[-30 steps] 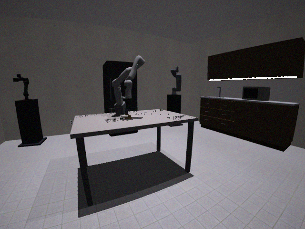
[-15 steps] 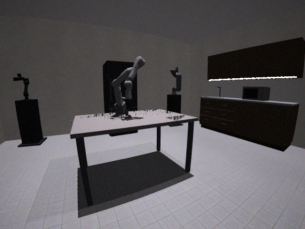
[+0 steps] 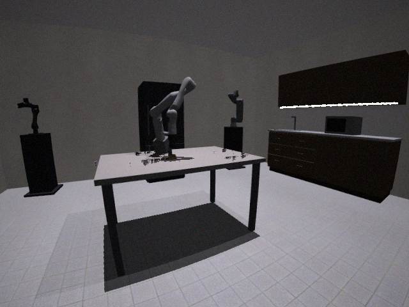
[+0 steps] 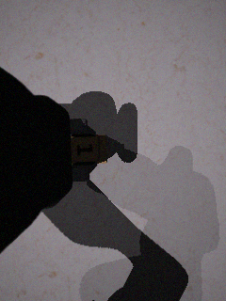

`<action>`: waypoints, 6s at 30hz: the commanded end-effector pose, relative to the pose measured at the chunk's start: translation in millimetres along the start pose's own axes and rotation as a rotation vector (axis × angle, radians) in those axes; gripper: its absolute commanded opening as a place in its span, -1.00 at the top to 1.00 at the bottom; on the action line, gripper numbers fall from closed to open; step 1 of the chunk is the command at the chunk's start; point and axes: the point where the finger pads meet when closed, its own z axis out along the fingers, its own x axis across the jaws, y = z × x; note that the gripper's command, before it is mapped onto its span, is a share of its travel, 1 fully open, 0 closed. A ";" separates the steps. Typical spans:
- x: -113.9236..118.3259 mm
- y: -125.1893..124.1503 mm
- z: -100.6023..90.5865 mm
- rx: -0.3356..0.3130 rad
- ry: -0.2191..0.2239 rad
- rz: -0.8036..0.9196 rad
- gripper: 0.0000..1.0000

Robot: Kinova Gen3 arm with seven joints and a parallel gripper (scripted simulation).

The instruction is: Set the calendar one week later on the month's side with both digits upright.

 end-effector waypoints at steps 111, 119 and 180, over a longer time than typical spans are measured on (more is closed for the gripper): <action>0.6 -1.5 14.4 0.003 0.002 0.001 -0.14; 0.6 -1.5 14.4 0.003 0.002 0.001 -0.14; 0.6 -1.4 -23.2 0.003 0.002 0.001 -0.74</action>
